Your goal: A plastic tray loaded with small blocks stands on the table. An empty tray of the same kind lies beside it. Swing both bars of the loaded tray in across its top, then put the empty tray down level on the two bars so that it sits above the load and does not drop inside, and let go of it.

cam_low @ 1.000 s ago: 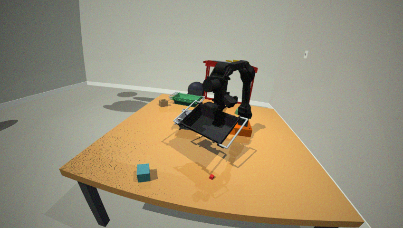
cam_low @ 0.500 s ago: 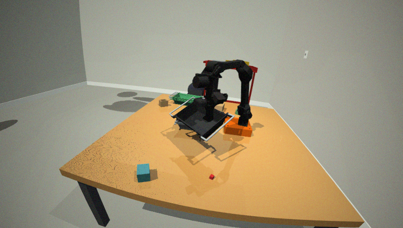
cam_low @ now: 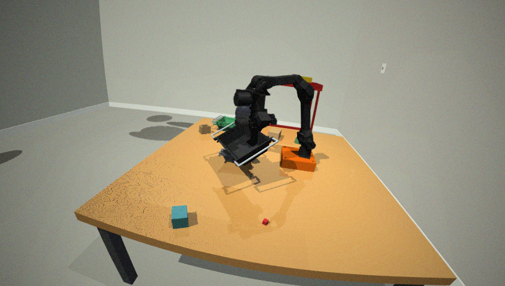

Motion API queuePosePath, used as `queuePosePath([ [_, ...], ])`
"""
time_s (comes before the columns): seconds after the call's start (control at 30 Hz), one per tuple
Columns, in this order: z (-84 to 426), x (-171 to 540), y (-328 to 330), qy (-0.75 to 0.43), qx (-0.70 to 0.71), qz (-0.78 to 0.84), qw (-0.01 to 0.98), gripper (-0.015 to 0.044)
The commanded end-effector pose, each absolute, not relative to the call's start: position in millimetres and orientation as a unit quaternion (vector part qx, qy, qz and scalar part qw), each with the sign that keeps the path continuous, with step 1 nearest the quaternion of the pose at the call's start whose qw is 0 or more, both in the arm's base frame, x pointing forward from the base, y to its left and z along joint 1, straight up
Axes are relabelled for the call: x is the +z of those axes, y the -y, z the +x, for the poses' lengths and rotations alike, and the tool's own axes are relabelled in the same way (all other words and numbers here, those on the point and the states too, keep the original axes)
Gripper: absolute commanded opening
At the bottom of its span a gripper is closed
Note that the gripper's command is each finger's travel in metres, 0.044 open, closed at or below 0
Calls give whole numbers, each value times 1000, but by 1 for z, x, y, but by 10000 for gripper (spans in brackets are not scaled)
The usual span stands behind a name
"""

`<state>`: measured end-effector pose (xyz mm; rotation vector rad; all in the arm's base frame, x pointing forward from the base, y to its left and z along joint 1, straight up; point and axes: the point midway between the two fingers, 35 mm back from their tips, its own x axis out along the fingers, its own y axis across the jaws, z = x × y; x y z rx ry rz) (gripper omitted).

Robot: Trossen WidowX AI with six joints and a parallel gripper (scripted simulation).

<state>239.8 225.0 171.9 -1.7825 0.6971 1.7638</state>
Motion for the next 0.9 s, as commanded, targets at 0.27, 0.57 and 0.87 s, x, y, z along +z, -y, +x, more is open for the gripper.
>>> queuePosePath([
  [0.27,270,176,-188,-304,628,-641,321,0],
  [0.57,289,176,-158,-339,609,-623,356,0],
  [0.87,304,176,-126,-373,588,-603,389,0],
])
